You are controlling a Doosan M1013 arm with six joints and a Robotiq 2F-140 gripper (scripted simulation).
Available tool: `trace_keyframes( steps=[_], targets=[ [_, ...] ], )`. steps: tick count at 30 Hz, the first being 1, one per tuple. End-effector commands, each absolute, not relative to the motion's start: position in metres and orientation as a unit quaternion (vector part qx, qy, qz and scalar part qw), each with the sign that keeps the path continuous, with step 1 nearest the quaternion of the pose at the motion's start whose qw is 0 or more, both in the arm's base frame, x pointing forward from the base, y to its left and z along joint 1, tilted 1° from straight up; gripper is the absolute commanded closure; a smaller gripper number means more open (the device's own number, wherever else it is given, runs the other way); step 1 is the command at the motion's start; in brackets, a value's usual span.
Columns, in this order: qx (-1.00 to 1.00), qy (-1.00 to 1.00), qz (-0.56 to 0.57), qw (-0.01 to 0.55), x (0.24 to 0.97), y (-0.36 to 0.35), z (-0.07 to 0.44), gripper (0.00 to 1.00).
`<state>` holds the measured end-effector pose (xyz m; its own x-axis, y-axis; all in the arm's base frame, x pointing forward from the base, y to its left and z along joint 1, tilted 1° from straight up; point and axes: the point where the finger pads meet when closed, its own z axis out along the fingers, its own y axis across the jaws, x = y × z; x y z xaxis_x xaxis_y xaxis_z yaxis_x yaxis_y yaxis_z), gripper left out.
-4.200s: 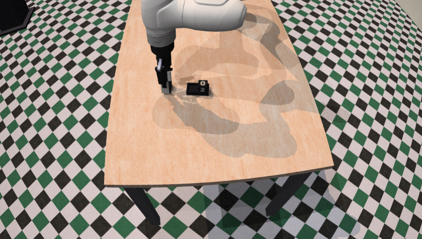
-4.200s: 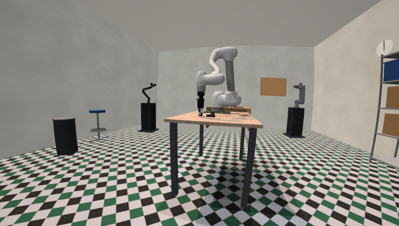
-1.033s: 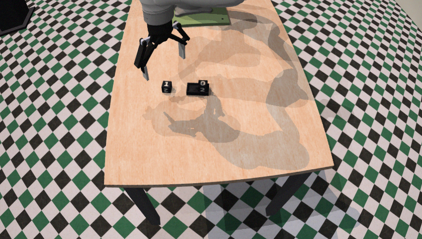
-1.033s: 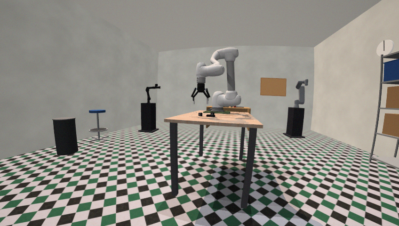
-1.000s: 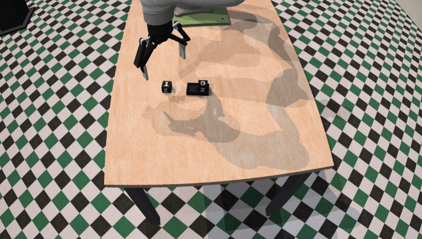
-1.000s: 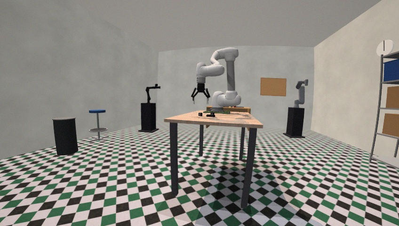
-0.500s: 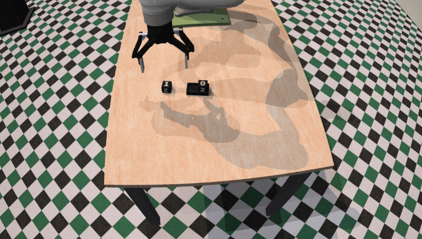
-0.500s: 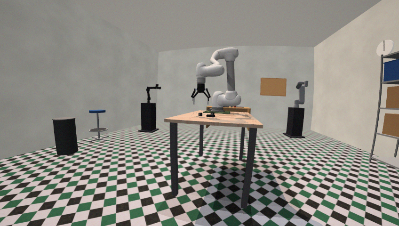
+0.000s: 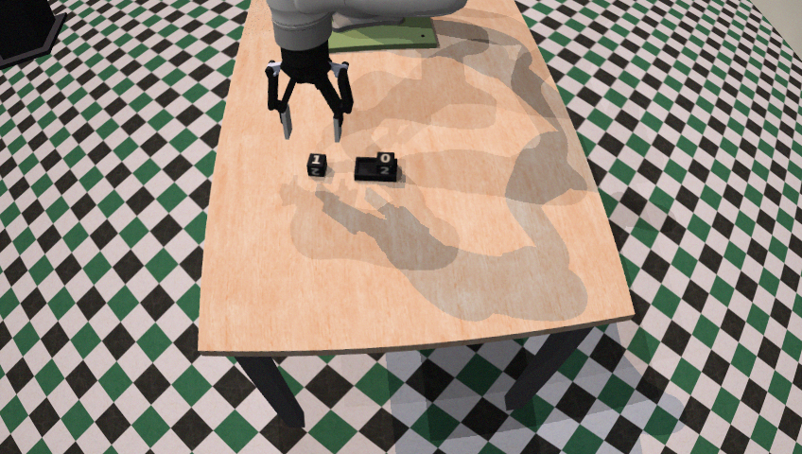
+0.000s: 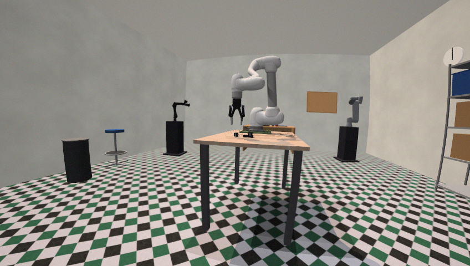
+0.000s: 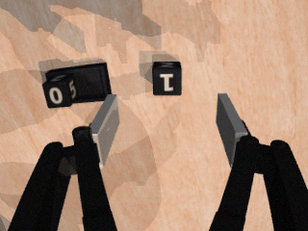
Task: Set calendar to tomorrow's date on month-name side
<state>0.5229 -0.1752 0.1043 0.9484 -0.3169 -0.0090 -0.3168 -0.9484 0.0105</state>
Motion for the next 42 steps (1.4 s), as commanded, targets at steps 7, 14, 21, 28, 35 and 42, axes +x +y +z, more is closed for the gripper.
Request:
trace_keyframes(
  steps=[7,14,21,28,35,42],
  targets=[
    [0.987,-0.160,-0.005,0.004,0.5229,-0.1752,0.1044,0.71],
    [0.987,-0.160,-0.005,0.004,0.5229,-0.1752,0.1044,0.71],
    [0.987,-0.160,-0.005,0.004,0.5229,-0.1752,0.1044,0.71],
    [0.987,-0.160,-0.005,0.004,0.5229,-0.1752,0.1044,0.71],
    [0.987,-0.161,-0.005,0.004,0.5229,-0.1752,0.1037,0.71],
    [0.987,-0.161,-0.005,0.005,0.5229,-0.1751,0.0996,0.71]
  ],
)
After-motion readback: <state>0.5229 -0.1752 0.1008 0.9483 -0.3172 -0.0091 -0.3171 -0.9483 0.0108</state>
